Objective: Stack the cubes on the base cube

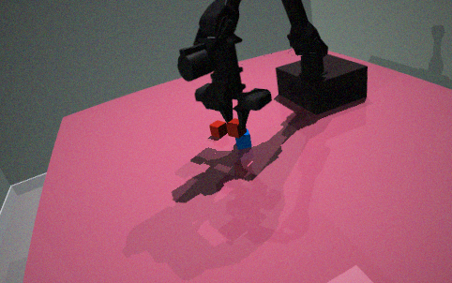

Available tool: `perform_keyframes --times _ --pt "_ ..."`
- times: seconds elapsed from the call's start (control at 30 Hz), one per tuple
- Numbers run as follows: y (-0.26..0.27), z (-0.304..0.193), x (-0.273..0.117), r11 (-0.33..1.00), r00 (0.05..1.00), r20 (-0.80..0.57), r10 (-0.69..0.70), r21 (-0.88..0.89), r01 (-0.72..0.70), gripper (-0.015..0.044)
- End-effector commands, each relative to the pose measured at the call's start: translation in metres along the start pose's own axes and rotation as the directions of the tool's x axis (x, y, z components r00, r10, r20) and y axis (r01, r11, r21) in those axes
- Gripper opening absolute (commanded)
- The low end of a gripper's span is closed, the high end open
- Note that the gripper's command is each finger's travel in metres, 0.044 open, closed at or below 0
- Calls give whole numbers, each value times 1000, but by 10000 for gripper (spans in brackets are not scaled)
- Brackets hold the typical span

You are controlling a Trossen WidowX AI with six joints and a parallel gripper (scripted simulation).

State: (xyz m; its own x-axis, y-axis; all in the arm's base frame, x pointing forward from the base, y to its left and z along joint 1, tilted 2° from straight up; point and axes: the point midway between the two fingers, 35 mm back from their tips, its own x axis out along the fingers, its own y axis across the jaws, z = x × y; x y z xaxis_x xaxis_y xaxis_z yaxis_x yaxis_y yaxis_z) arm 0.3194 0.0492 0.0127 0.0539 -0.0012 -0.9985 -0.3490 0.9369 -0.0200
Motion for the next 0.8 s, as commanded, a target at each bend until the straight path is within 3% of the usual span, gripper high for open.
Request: perform_keyframes --times 0.0,0.73,0.77 --pt "-1 0 4 1000 1000 4 -3 5 3 105" --pt "0 0 6 1000 1000 4 -3 3 3 105" --pt "0 0 6 1000 1000 4 -3 3 3 131"
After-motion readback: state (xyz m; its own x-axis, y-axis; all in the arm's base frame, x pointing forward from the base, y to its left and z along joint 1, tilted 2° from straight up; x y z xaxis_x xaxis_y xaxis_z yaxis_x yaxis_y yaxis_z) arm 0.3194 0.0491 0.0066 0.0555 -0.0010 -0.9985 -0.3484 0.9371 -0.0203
